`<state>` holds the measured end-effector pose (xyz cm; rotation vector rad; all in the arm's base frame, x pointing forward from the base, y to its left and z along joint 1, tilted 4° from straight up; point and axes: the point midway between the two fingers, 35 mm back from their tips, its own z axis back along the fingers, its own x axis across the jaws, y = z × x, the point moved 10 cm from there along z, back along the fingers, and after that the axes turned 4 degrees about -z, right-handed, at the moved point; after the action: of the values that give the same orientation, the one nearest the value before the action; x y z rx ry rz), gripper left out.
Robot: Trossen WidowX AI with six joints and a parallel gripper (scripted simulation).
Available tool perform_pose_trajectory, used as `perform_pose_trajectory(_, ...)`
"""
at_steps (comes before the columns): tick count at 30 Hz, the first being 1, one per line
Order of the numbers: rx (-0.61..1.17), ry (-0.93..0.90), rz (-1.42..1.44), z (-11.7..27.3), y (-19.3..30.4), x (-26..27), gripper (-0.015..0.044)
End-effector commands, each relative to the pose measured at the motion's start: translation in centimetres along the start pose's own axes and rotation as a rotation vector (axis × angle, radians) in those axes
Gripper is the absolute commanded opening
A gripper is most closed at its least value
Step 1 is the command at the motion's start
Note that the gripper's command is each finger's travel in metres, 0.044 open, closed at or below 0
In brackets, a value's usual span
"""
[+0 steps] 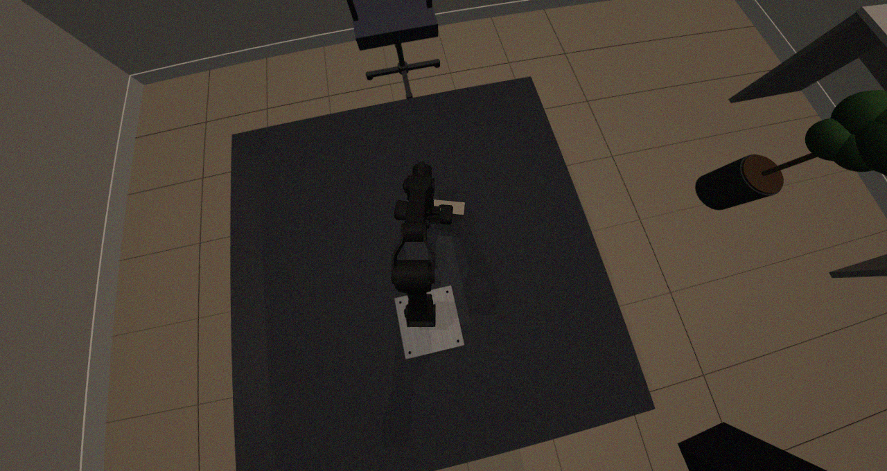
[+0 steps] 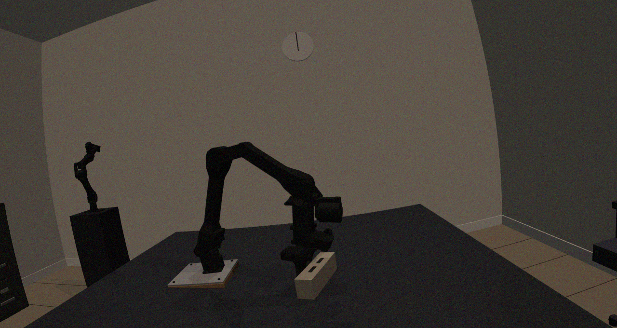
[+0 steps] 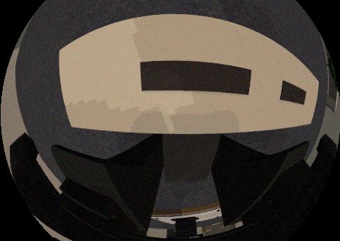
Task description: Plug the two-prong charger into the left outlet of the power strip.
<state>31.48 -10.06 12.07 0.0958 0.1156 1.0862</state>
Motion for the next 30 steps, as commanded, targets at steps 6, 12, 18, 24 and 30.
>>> perform_pose_trajectory(6, -0.039, -0.005, -0.001, 0.19, -0.56, 0.07, 0.0)
perform_pose_trajectory(12, -0.039, -0.005, -0.001, 0.19, -0.49, 0.07, 0.0)
perform_pose_trajectory(18, -0.039, -0.005, -0.001, 0.2, -0.41, 0.06, 0.0)
perform_pose_trajectory(24, -0.039, -0.005, -0.001, 0.21, -0.33, 0.05, 0.0)
perform_pose_trajectory(30, -0.039, -0.005, -0.001, 0.23, -0.26, 0.05, 0.0)
